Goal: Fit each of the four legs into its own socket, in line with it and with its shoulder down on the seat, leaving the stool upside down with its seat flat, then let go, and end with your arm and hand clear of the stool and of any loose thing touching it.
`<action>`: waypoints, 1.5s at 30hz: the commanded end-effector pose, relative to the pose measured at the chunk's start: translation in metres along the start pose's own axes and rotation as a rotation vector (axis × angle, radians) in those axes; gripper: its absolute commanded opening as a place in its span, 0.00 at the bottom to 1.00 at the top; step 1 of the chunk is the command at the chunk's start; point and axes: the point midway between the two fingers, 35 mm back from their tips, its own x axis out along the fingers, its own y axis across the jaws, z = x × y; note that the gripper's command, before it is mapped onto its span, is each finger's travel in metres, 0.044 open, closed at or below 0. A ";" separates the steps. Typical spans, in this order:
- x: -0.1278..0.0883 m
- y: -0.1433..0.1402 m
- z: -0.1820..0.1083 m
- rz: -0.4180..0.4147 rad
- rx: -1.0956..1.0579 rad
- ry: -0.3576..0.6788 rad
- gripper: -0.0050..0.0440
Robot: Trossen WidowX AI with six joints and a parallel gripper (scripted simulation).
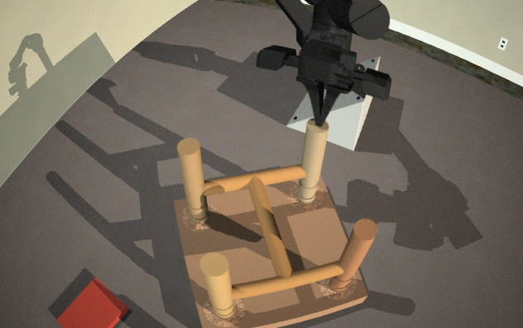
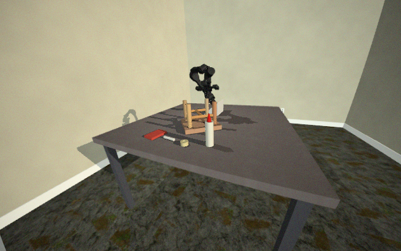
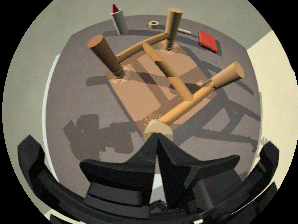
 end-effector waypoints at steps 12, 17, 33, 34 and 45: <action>0.031 -0.007 -0.018 -0.051 -0.020 0.102 0.10; 0.029 -0.007 -0.017 -0.050 -0.020 0.100 0.10; 0.010 -0.004 -0.006 -0.034 -0.013 0.064 0.10; 0.009 -0.003 -0.005 -0.033 -0.012 0.061 0.10; -0.004 -0.001 0.001 -0.021 -0.008 0.038 0.10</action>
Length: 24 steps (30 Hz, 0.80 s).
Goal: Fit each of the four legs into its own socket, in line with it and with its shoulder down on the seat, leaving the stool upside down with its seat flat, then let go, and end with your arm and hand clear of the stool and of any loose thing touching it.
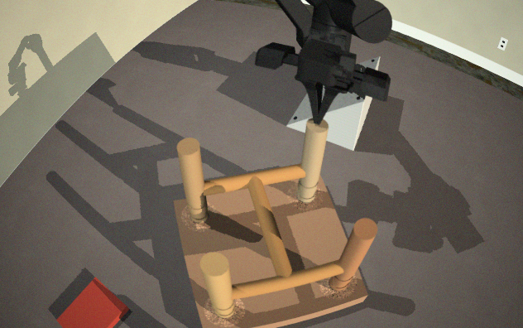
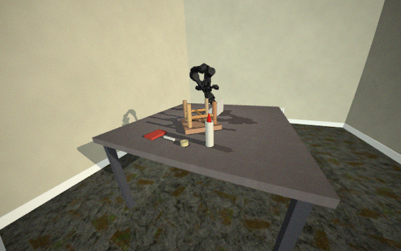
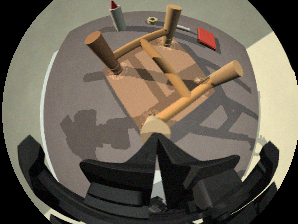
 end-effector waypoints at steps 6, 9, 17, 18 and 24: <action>-0.012 0.002 0.006 0.012 0.008 -0.019 0.10; -0.017 0.003 0.008 0.016 0.010 -0.027 0.10; -0.026 0.003 0.011 0.024 0.013 -0.042 0.10; -0.023 0.003 0.011 0.017 0.007 -0.038 0.10; -0.019 0.006 0.082 0.037 0.035 -0.081 0.10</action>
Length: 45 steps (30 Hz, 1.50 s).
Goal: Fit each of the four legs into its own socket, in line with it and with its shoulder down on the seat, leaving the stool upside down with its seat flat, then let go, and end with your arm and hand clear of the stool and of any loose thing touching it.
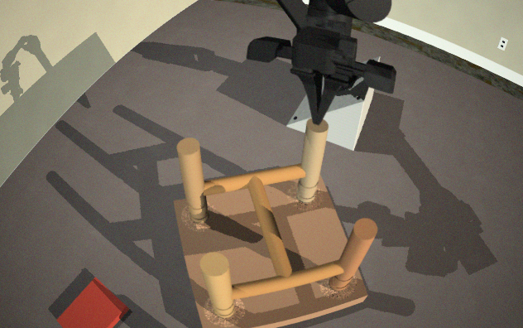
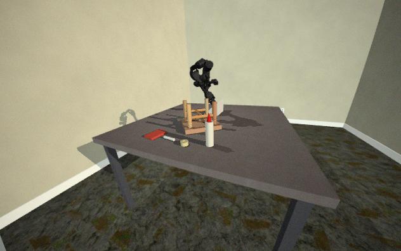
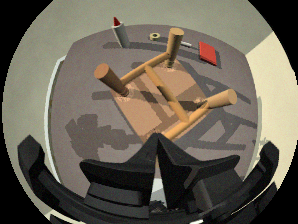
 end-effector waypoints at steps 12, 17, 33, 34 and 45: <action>0.047 -0.020 0.144 -0.032 0.039 -0.102 0.10; 0.073 -0.036 0.187 -0.079 0.021 -0.135 0.10; 0.089 -0.039 0.184 -0.085 0.019 -0.138 0.10; 0.092 -0.039 0.183 -0.085 0.019 -0.138 0.10; 0.104 -0.040 0.177 -0.085 0.019 -0.138 0.10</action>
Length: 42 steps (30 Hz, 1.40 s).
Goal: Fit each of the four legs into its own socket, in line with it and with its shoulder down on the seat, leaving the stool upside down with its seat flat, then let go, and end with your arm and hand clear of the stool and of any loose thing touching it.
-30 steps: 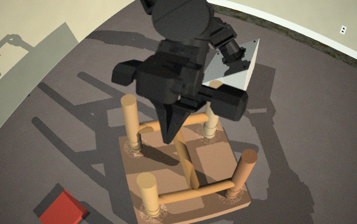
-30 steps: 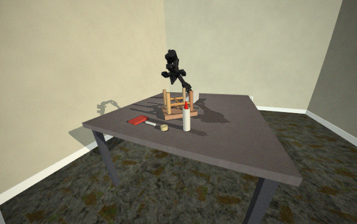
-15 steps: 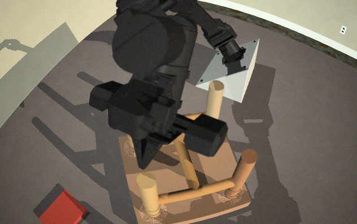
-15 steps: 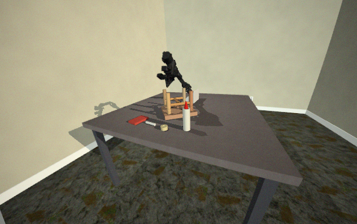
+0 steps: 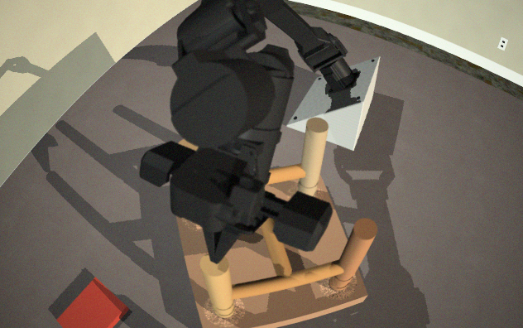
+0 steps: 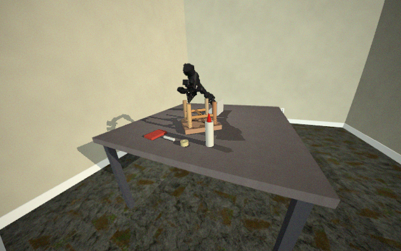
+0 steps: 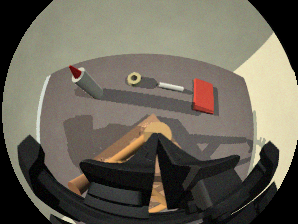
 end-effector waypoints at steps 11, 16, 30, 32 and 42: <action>0.009 -0.003 -0.005 0.004 0.002 -0.004 0.10; 0.010 -0.003 -0.006 0.004 0.002 -0.004 0.10; 0.013 -0.003 -0.007 0.004 0.002 -0.004 0.10; 0.013 -0.003 -0.007 0.004 0.002 -0.004 0.10; 0.014 -0.003 -0.007 0.004 0.002 -0.004 0.10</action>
